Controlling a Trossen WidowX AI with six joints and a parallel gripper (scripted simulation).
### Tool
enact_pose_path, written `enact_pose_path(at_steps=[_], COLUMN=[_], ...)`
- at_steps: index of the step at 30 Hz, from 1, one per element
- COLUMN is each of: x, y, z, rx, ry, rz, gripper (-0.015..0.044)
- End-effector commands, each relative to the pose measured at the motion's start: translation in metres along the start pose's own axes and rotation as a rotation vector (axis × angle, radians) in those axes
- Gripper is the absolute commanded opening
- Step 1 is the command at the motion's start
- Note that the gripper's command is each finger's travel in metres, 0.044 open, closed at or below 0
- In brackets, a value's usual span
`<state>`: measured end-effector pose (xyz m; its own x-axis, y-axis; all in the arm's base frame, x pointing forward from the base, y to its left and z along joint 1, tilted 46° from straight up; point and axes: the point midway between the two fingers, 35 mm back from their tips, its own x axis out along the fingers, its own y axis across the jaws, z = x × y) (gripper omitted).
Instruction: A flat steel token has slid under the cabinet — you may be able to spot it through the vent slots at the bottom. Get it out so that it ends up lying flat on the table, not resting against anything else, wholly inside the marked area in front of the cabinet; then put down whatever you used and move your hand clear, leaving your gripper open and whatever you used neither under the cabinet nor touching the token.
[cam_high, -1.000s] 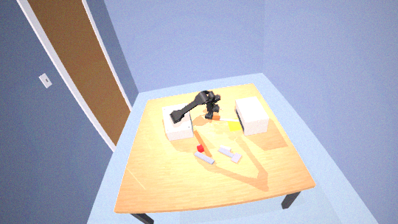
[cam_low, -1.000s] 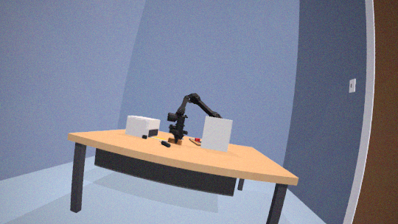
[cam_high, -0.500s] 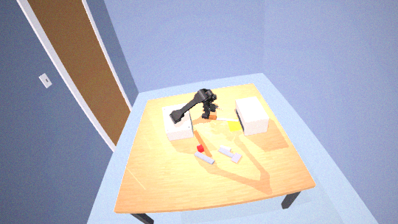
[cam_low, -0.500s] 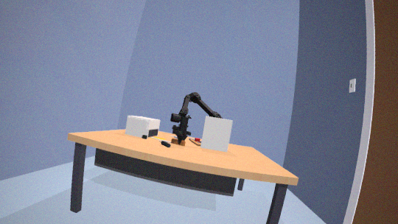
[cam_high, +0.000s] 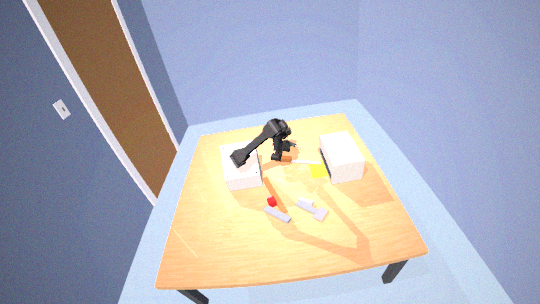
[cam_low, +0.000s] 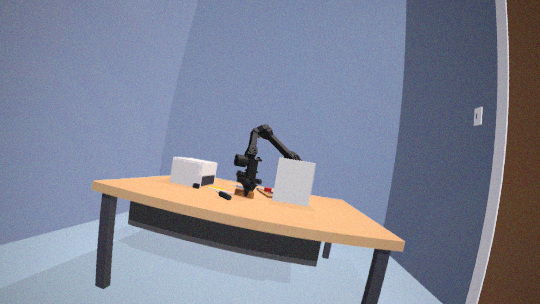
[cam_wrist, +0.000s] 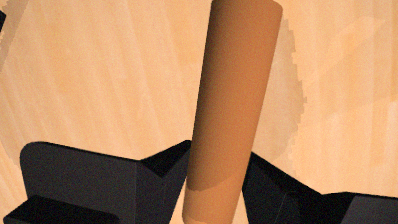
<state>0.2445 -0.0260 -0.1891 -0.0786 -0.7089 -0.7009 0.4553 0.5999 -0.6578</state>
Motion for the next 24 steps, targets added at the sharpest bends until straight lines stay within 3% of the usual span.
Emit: enact_pose_path(at_steps=[1, 24], x=[-0.0005, -0.0029], y=[0.0000, 0.0001], z=[0.0004, 0.0007], rx=[0.025, 0.198], ry=[0.000, 0.001], rz=[0.000, -0.002], gripper=[0.0000, 0.0000])
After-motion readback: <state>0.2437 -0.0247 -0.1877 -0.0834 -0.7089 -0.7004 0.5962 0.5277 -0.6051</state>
